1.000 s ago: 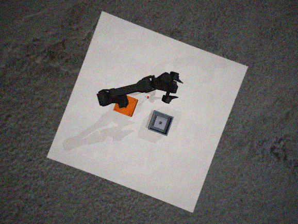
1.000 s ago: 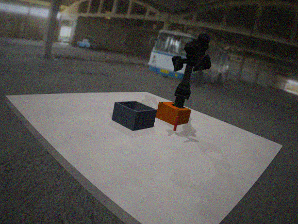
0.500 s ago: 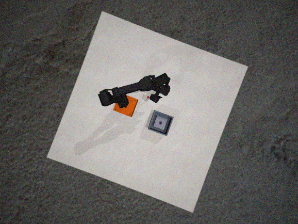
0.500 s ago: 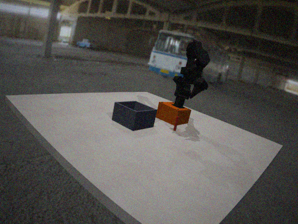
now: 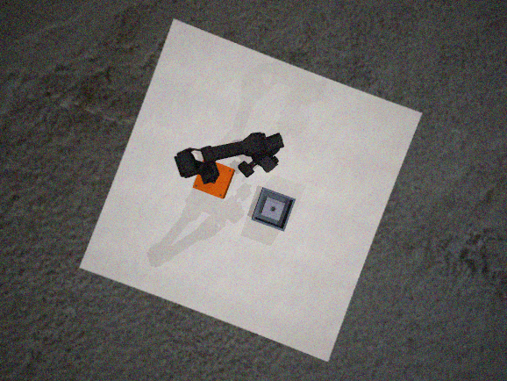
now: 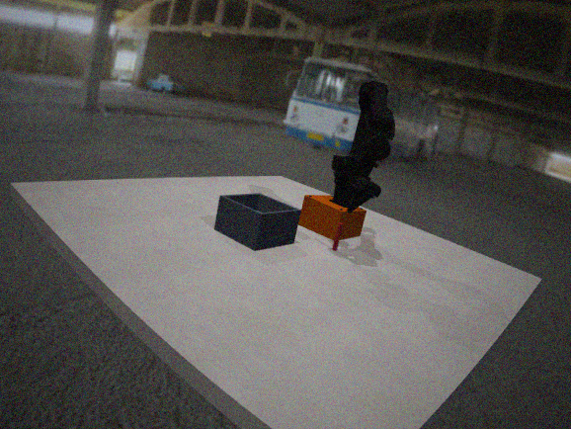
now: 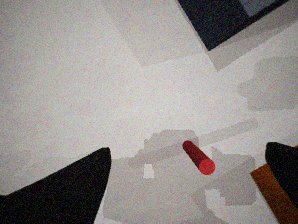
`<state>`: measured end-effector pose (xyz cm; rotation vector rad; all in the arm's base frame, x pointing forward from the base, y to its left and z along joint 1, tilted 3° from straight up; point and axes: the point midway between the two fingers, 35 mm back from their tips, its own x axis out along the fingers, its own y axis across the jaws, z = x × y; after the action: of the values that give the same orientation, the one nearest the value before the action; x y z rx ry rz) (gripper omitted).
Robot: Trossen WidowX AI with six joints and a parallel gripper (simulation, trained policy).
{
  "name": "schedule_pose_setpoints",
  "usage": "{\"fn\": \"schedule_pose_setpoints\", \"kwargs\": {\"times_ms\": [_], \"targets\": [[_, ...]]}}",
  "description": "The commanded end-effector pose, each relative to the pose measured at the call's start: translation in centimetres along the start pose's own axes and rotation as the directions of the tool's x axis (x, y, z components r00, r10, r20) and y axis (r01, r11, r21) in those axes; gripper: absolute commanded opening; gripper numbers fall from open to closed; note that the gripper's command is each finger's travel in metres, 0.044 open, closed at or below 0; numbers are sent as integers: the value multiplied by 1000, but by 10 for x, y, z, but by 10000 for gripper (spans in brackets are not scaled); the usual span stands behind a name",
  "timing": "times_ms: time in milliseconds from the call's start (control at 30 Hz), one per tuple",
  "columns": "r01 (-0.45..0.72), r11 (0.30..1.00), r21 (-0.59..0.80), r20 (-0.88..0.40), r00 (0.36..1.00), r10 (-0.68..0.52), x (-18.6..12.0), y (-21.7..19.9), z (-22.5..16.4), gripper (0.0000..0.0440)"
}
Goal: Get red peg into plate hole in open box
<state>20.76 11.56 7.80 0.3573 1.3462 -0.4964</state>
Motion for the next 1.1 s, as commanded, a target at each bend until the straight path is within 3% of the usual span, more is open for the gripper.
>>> {"fn": "schedule_pose_setpoints", "kwargs": {"times_ms": [0, 333, 767, 867, 1067], "targets": [[62, 997, 55, -39, 997, -60, 12, -10, -6, 423], [139, 973, 183, -93, 988, -123, 47, -21, -19, 422], [93, 951, 293, -92, 993, -69, 95, -18, -35, 417], [96, 946, 311, -100, 993, -68, 102, -20, -39, 368], [114, 934, 339, -139, 988, -70, 108, -22, -44, 219]]}}
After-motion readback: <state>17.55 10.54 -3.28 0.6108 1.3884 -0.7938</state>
